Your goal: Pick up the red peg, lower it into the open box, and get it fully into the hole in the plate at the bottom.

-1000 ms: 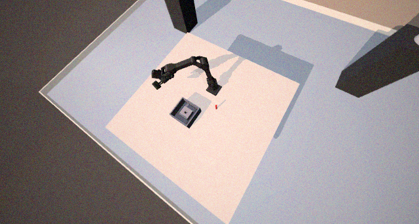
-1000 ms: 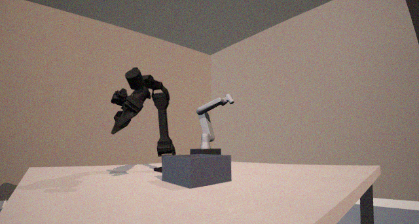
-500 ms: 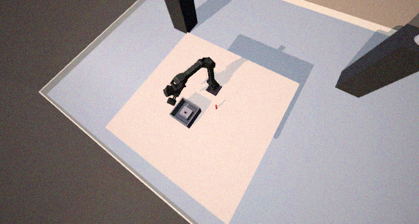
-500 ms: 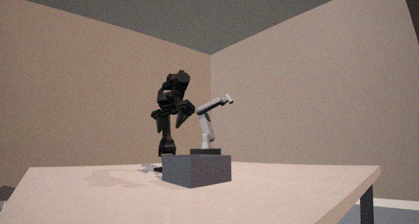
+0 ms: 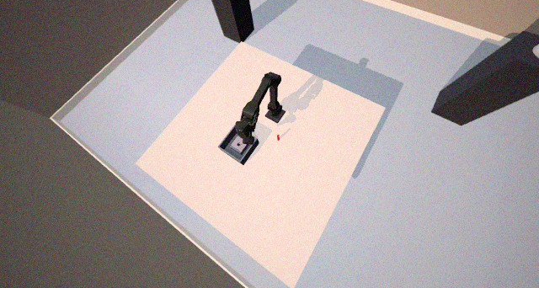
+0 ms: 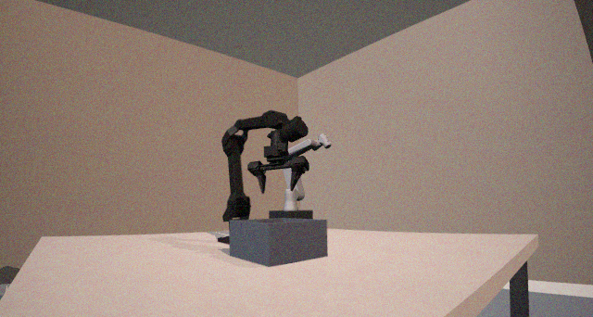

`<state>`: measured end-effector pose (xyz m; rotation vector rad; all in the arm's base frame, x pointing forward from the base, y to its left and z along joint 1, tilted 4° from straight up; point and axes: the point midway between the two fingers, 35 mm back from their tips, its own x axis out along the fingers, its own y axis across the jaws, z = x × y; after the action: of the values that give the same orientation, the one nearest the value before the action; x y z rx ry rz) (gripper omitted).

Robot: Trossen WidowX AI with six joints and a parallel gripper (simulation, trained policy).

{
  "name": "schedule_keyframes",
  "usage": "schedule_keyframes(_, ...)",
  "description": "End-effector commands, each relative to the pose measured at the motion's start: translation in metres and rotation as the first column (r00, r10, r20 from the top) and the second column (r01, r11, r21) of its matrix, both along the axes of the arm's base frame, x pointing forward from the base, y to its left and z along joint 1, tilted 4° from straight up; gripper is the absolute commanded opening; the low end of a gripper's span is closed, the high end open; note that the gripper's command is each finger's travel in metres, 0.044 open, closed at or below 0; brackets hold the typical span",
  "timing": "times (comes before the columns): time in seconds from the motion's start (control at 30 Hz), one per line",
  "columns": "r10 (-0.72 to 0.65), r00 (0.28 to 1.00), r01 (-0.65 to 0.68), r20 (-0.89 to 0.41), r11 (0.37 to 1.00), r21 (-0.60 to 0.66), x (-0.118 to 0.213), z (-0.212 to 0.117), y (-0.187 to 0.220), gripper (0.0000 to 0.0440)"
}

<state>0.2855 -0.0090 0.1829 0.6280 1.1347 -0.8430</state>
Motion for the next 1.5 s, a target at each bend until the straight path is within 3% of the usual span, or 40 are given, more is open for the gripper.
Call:
schedule_keyframes(0.0,0.047,0.997,-0.045,-0.063,0.999,0.030,-0.024,-0.007,0.032,0.0440)
schedule_keyframes(0.6,0.129,0.956,-0.111,-0.264,0.990,0.083,-0.107,-0.060,0.115,0.0440)
schedule_keyframes(1.23,0.204,0.960,-0.194,-0.190,0.978,0.069,-0.117,-0.148,0.141,0.0424)
schedule_keyframes(1.33,0.224,0.955,-0.216,-0.193,0.974,0.065,-0.117,-0.157,0.140,0.0393)
schedule_keyframes(1.47,0.235,0.948,-0.228,-0.216,0.972,0.059,-0.120,-0.168,0.137,0.0290)
